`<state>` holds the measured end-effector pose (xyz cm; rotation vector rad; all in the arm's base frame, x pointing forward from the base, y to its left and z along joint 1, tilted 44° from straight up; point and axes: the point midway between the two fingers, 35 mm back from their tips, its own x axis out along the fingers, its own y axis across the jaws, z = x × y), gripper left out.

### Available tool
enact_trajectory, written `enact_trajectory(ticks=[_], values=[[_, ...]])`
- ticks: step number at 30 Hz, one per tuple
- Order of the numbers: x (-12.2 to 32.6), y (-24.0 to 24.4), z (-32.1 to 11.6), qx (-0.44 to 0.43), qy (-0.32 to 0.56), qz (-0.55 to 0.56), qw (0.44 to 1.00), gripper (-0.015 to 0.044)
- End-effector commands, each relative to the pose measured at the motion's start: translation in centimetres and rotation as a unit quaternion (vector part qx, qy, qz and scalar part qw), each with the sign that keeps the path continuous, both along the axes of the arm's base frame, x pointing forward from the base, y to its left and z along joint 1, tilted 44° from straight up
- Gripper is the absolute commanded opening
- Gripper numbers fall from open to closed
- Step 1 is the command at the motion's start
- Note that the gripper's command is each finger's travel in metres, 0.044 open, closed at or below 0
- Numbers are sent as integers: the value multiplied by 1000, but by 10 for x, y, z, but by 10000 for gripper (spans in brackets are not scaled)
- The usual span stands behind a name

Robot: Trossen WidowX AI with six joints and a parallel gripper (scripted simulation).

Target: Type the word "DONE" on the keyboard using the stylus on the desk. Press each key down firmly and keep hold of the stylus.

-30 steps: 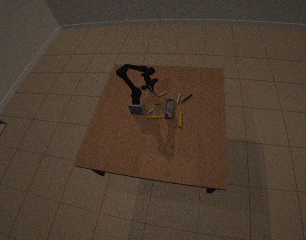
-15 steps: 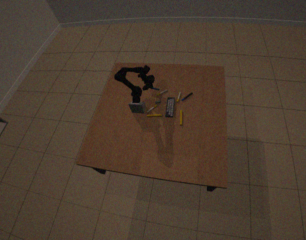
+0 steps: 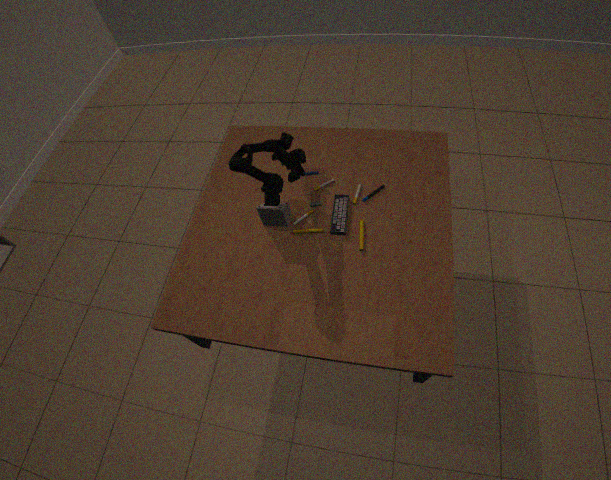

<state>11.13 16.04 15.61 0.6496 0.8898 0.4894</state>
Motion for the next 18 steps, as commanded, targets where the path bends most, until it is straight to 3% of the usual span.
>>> enact_trajectory(ticks=[1, 18], values=[[1, 1, -3, -3, -5, 1, 1000, 0], [4, 21, -22, -3, -4, 1, 1000, 0]])
